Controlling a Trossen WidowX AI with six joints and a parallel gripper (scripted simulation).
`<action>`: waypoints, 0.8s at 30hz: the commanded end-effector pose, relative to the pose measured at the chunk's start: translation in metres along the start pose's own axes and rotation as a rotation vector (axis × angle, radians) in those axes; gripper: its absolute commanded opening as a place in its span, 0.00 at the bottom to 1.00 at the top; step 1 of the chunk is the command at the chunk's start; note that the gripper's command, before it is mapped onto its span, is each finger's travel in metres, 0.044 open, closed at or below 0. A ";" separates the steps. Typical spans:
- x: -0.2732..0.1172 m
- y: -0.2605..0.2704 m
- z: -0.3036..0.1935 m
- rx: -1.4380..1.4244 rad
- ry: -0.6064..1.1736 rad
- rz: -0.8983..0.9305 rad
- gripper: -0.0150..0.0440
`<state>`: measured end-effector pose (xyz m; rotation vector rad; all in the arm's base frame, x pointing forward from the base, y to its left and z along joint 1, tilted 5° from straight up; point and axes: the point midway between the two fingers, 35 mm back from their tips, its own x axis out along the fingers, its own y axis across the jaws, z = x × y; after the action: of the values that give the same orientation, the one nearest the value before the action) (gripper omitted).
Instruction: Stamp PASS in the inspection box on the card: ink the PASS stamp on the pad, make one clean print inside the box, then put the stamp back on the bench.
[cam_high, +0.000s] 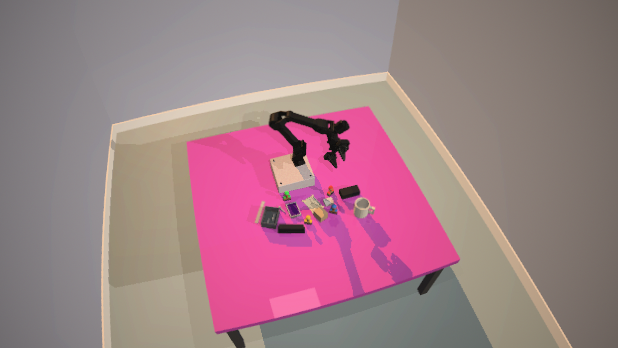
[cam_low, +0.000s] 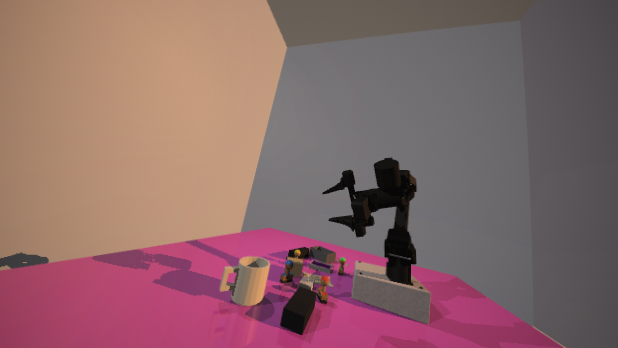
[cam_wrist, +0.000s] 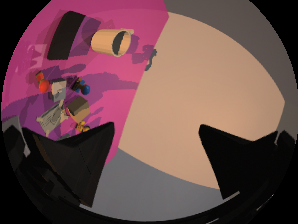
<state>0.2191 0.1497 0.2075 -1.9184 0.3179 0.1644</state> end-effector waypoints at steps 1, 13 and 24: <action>0.001 0.001 -0.001 0.002 0.003 0.006 0.89; 0.075 0.071 -0.074 0.283 0.211 0.447 0.62; 0.084 0.151 -0.151 0.760 0.462 0.843 0.62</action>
<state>0.2562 -0.0323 0.1128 -1.1371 1.2096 0.1526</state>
